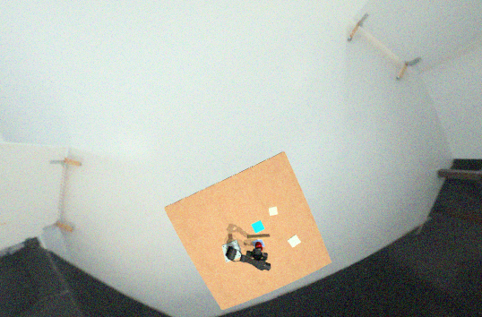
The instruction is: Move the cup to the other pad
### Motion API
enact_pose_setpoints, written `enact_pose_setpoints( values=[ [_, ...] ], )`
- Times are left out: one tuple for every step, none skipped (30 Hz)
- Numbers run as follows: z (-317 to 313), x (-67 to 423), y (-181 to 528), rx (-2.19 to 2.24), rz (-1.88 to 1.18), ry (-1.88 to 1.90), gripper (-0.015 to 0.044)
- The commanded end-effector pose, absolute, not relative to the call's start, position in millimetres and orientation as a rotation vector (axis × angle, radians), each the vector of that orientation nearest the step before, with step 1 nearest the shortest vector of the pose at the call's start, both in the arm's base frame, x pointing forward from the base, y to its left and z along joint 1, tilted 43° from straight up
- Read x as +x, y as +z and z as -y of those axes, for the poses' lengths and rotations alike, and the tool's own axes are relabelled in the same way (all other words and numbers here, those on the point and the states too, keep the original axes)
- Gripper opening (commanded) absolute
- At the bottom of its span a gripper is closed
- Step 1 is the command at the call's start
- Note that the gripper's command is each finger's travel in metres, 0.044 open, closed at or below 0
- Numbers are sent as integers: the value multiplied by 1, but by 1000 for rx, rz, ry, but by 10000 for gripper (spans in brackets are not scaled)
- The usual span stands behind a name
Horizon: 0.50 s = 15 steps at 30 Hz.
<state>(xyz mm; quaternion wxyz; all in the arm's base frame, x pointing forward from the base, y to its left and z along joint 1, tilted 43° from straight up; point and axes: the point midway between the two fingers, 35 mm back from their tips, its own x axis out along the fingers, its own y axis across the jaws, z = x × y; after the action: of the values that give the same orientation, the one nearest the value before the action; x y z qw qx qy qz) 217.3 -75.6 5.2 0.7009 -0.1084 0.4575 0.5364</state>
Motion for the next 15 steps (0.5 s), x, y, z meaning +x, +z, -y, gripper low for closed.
enact_pose_setpoints(
  values=[
    [77,218,7,-236,-992,1211,148],
    [77,218,7,-236,-992,1211,148],
    [77,218,6,-236,-992,1211,148],
    [76,218,6,-236,-992,1211,148],
    [76,218,5,-236,-992,1211,148],
    [75,219,4,-236,-992,1211,148],
    [74,219,3,-236,-993,1211,148],
    [73,219,1,-236,-993,1211,148],
    [72,219,0,-236,-993,1211,148],
    [70,219,-1,-236,-993,1211,148],
    [69,219,-2,-236,-993,1211,148],
    [68,220,-4,-237,-993,1210,148],
    [67,220,-5,-237,-993,1210,148],
    [66,220,-6,-237,-993,1210,148],
    [65,220,-8,-237,-993,1210,148]
  ],
)
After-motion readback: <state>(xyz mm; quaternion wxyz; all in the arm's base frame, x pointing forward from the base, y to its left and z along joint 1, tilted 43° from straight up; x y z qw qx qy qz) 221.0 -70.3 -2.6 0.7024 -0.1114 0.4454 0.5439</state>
